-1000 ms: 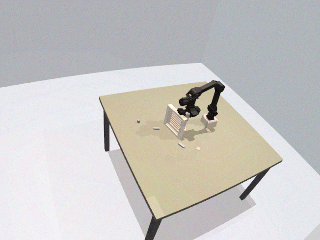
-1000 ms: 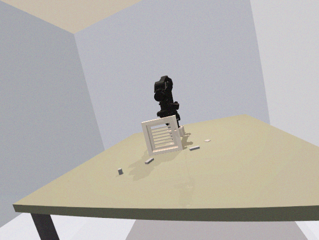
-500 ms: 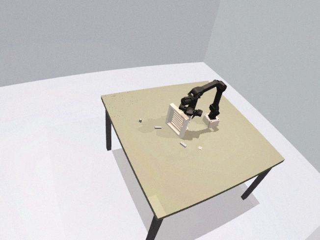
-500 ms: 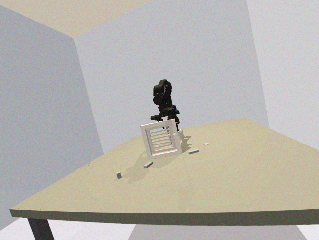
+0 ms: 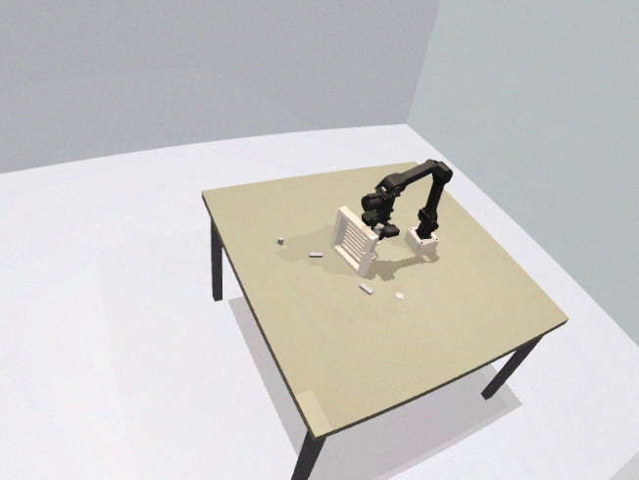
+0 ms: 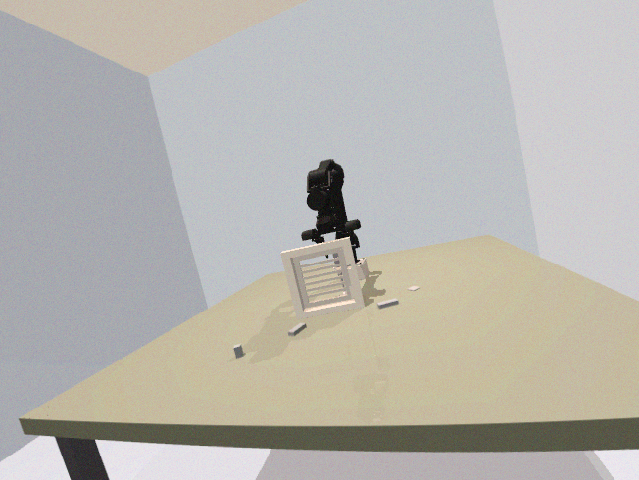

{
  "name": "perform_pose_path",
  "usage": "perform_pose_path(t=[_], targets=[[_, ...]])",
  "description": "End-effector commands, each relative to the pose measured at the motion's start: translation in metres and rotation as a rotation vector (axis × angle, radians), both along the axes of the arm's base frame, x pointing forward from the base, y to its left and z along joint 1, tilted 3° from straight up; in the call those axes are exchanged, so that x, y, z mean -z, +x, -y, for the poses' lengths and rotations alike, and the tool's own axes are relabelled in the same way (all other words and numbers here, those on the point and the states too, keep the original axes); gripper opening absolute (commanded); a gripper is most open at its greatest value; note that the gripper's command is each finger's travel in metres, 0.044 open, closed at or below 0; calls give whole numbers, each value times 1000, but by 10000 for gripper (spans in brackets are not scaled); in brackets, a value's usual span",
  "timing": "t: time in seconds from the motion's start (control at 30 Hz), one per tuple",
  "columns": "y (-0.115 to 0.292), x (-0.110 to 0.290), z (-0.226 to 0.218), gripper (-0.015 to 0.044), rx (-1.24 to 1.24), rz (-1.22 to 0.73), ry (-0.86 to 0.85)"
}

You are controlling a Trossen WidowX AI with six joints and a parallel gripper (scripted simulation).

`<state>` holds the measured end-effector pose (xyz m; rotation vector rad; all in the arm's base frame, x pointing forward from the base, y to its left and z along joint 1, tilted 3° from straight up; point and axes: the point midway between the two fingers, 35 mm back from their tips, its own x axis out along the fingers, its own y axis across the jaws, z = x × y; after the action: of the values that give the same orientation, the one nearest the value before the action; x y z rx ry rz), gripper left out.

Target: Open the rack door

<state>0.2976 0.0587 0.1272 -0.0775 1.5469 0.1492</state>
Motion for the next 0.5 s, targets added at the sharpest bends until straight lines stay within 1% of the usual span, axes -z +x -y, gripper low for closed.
perform_pose_path(t=[0.0, 0.47], targets=[[0, 0, 0, 282, 163, -5, 6], [0, 0, 0, 282, 855, -39, 18]])
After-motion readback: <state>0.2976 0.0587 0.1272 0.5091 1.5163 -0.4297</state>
